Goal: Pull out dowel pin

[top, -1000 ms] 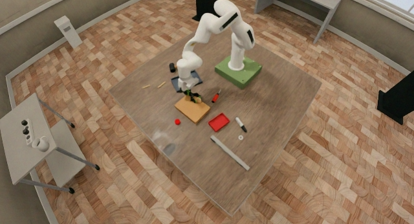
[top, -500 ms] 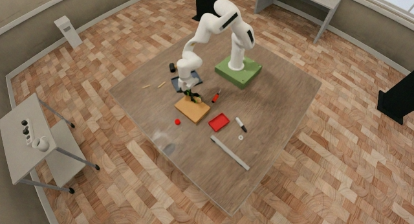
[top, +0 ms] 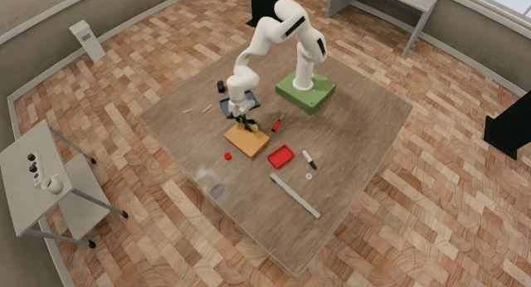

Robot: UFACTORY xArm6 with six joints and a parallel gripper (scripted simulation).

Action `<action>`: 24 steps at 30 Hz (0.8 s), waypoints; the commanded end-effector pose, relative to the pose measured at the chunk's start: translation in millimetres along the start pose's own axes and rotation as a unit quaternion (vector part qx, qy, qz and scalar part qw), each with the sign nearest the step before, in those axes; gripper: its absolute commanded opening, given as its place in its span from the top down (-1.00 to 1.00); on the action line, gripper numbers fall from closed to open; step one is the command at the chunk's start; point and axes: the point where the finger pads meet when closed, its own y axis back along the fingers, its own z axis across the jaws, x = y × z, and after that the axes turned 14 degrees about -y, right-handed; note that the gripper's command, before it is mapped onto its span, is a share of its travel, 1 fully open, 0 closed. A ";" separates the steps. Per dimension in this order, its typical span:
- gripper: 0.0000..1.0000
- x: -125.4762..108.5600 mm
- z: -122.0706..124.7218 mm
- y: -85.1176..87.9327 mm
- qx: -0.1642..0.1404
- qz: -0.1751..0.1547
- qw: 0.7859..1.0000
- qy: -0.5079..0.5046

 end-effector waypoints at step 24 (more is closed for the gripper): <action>0.12 0.0 2.4 2.0 -0.003 0.000 1.000 0.000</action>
